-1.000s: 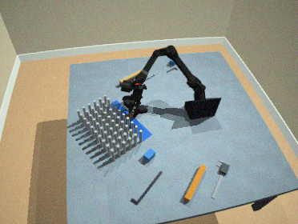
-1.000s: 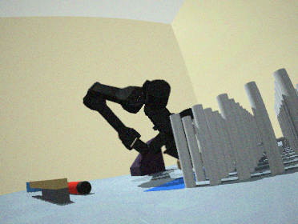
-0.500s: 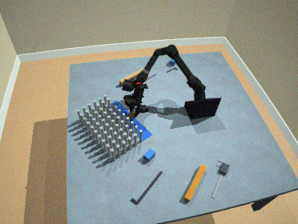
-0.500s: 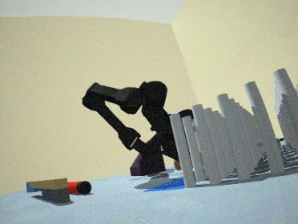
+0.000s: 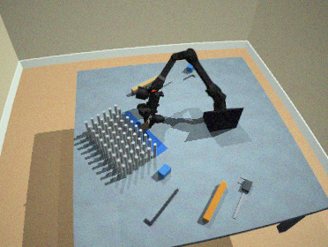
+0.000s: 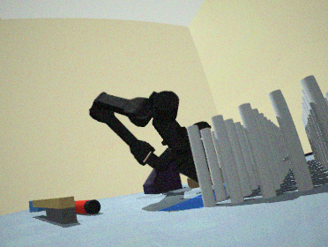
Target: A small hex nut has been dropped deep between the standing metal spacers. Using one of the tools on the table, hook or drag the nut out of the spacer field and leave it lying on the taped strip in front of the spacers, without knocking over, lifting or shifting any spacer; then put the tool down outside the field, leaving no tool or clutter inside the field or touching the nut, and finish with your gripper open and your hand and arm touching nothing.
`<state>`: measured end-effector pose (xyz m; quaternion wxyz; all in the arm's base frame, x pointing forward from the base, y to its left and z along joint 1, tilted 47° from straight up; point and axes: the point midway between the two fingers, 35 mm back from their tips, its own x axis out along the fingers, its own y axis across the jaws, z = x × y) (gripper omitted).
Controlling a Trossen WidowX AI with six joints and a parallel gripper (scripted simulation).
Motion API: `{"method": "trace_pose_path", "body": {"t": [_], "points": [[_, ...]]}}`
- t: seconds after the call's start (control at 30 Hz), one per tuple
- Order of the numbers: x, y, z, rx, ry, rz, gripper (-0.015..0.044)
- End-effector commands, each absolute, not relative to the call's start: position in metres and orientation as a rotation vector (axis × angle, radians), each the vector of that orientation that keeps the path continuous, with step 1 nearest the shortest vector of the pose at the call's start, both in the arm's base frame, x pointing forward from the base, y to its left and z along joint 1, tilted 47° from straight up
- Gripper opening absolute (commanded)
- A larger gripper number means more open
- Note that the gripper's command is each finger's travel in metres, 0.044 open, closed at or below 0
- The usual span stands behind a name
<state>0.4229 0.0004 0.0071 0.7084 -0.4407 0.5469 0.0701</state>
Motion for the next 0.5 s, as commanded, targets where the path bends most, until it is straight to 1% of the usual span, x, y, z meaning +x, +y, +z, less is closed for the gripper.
{"method": "trace_pose_path", "body": {"t": [0.0,0.47], "points": [[0.422,0.0004,0.0098,-0.978,1.206,0.163,0.0],[0.4226,0.0044,0.0165,-0.976,1.204,0.16,0.0]]}}
